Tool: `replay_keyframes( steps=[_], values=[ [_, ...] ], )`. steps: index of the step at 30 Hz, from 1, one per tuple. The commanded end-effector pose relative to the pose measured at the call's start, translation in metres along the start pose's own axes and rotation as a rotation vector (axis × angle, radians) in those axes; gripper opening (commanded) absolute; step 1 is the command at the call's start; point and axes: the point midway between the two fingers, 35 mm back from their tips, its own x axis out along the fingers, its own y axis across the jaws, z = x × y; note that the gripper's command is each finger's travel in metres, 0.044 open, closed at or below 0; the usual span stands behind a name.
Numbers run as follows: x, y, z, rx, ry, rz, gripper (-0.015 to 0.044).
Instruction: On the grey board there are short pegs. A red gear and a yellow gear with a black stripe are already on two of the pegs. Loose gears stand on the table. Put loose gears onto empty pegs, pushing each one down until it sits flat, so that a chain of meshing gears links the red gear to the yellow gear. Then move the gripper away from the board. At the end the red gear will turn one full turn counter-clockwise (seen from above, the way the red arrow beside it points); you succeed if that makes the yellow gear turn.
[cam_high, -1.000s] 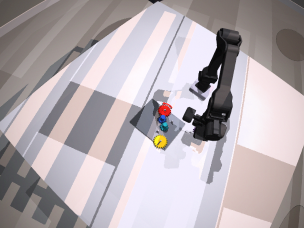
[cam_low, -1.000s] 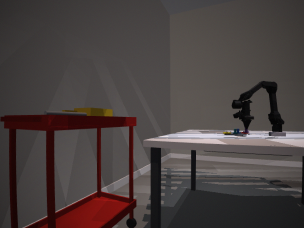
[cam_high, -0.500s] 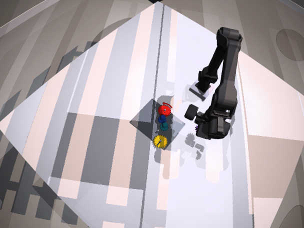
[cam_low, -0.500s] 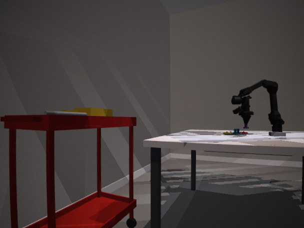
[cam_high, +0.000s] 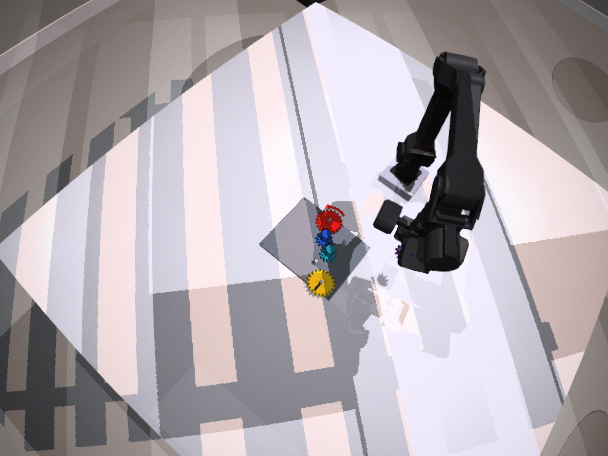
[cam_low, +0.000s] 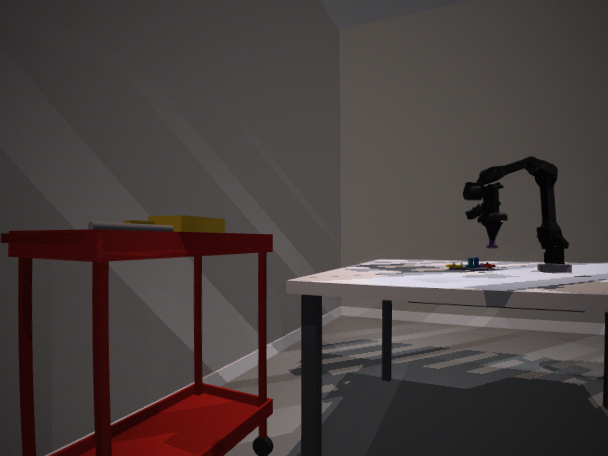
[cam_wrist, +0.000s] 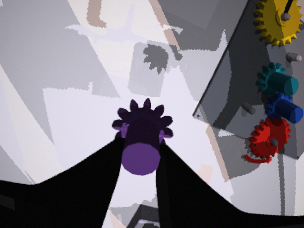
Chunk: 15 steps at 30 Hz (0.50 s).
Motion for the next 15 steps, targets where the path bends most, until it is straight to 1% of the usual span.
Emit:
replay_keyframes(
  steps=[1,15],
  values=[
    [-0.012,0.0,-0.001,0.005,-0.011,0.007,0.0],
    [-0.044,-0.001,-0.008,0.005,-0.01,0.007,0.0]
  ],
)
